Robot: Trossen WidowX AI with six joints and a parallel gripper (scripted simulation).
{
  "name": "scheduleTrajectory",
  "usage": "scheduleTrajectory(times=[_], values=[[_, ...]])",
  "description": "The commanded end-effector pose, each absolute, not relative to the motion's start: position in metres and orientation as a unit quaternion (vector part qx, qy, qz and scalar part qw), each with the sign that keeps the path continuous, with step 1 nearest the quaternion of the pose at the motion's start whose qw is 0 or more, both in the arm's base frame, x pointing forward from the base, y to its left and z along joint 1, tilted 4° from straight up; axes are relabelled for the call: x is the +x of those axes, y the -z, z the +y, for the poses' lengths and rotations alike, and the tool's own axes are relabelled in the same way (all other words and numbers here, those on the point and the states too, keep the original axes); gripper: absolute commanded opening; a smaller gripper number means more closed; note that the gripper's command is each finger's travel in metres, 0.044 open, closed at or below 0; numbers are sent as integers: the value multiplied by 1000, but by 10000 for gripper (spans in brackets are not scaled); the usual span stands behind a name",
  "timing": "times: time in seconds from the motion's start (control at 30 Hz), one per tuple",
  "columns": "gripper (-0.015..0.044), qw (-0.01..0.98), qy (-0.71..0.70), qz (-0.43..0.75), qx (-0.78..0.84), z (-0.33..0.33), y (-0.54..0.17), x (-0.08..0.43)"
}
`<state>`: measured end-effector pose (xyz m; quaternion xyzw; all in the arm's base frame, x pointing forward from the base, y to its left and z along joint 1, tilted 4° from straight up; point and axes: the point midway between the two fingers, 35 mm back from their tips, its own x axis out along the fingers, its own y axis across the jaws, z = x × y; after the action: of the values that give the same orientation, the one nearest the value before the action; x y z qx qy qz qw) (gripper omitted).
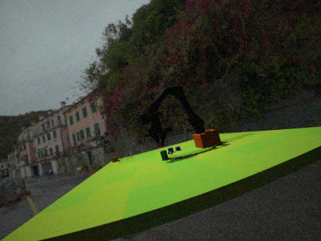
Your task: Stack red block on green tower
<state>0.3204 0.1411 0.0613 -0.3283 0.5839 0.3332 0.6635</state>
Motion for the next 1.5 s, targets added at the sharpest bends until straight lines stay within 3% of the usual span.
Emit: scheduleTrajectory(times=[0.0,1.47], values=[[0,659,-333,590,-327,141,-42,319],[0,659,-333,590,-327,141,-41,319]])
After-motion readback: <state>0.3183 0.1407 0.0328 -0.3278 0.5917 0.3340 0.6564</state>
